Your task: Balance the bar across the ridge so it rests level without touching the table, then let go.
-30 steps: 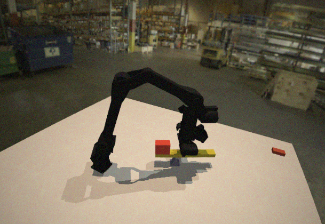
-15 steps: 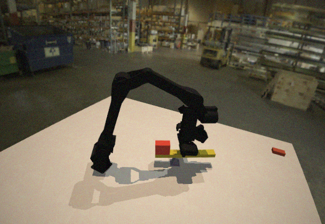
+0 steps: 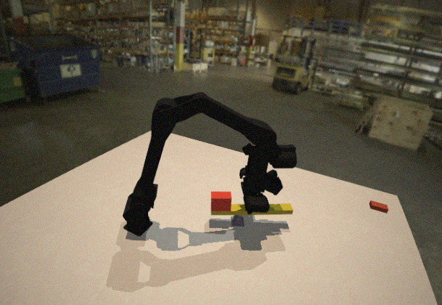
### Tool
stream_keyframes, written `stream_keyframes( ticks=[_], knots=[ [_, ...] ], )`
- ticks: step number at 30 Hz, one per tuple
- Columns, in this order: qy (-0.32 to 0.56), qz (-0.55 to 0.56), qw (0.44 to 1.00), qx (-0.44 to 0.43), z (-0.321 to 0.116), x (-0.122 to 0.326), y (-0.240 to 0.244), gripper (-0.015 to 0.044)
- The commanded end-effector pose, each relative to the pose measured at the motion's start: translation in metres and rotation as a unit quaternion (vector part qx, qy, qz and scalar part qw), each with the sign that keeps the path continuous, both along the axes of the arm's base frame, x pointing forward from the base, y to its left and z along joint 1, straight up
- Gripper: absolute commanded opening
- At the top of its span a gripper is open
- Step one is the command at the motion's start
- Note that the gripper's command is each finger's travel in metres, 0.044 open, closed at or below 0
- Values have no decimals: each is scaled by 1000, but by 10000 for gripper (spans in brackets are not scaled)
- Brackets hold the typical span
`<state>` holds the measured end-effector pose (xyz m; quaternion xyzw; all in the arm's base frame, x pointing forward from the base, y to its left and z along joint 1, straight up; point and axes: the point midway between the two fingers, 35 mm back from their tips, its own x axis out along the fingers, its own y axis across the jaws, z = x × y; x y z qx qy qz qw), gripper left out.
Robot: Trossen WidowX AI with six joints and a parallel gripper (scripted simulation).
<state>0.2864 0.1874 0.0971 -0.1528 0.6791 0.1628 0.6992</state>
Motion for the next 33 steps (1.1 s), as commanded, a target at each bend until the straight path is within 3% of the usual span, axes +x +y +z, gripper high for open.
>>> stream_keyframes(
  ticks=[1, 33],
  knots=[
    [-2, -2, 1000, 0, 0, 1, 0, 0],
    [-2, -2, 1000, 0, -3, 0, 0, 0]
  ],
)
